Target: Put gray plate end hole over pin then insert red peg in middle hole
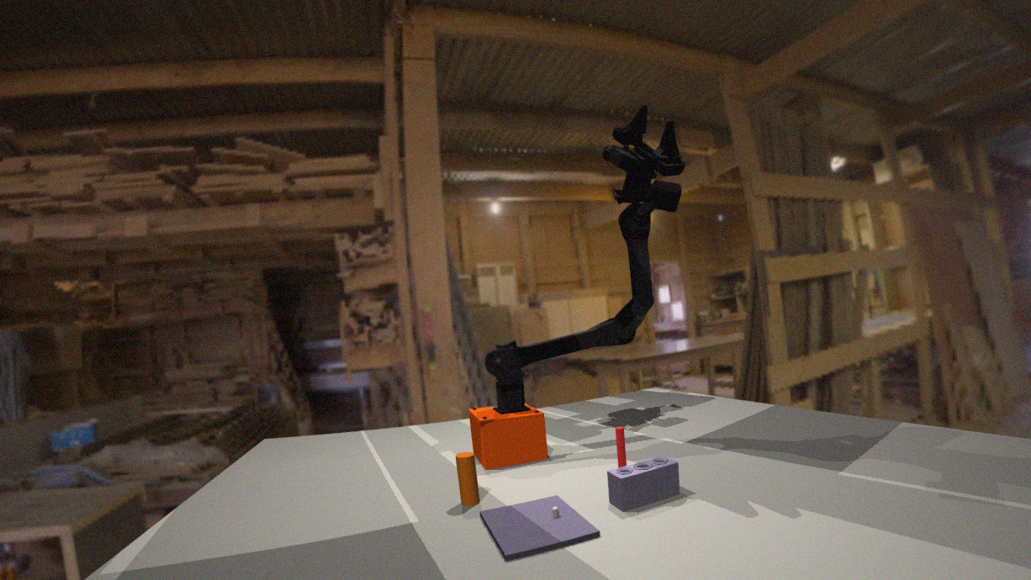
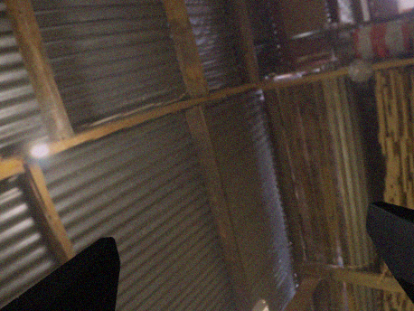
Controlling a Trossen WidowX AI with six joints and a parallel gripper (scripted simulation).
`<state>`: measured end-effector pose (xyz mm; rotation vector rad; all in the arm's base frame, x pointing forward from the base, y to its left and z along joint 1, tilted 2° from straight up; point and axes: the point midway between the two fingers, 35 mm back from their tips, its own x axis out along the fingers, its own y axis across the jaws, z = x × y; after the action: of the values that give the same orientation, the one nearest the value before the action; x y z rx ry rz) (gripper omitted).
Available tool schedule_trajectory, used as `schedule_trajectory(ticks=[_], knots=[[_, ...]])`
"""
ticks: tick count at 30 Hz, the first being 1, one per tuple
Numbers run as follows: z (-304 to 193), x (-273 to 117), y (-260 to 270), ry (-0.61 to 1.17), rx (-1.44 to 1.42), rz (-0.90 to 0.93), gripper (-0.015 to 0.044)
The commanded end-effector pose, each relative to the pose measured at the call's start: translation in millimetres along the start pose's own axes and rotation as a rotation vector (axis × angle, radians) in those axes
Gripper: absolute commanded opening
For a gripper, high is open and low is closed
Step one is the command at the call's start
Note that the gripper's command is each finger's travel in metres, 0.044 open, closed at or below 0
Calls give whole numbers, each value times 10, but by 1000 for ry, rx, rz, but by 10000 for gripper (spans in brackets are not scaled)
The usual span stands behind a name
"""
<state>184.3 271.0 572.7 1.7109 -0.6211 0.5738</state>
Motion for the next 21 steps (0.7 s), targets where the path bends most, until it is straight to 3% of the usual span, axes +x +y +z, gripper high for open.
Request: schedule_trajectory(ticks=[1,3,10,16,21], knots=[[0,0,0,0,0,0,426],[43,-14,113,-1,75,11,440],[675,-97,1062,-12,830,109,440],[1536,-61,1582,-51,1556,193,440],[2336,55,1679,-123,2153,284,440]])
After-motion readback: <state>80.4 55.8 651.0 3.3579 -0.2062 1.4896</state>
